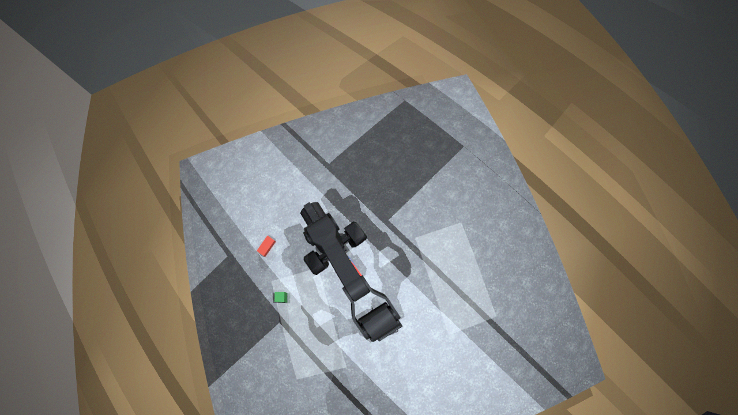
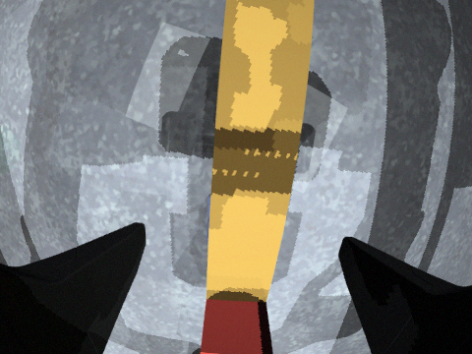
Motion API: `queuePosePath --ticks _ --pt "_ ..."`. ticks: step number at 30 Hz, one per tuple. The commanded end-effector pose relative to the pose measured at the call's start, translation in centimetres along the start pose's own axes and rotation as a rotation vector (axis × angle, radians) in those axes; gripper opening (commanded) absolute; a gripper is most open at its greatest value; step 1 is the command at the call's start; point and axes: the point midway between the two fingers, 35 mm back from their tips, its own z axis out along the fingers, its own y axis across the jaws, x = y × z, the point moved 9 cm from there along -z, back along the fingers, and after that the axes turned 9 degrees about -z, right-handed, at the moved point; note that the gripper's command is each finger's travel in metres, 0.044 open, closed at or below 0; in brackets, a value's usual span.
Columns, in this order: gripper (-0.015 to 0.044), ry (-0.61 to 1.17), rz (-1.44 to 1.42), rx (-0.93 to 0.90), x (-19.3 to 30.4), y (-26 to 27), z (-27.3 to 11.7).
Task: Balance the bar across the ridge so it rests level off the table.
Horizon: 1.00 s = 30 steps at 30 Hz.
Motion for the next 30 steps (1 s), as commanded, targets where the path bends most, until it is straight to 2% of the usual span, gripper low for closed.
queuePosePath --ticks 1,5,30 --pt "0.0440 -0.023 0.000 0.005 -0.1 0.0 -4.9" --pt "0.0440 -0.023 0.000 0.004 0.3 0.1 -8.0" --pt "0.0440 -0.023 0.000 0.004 0.3 0.1 -8.0"
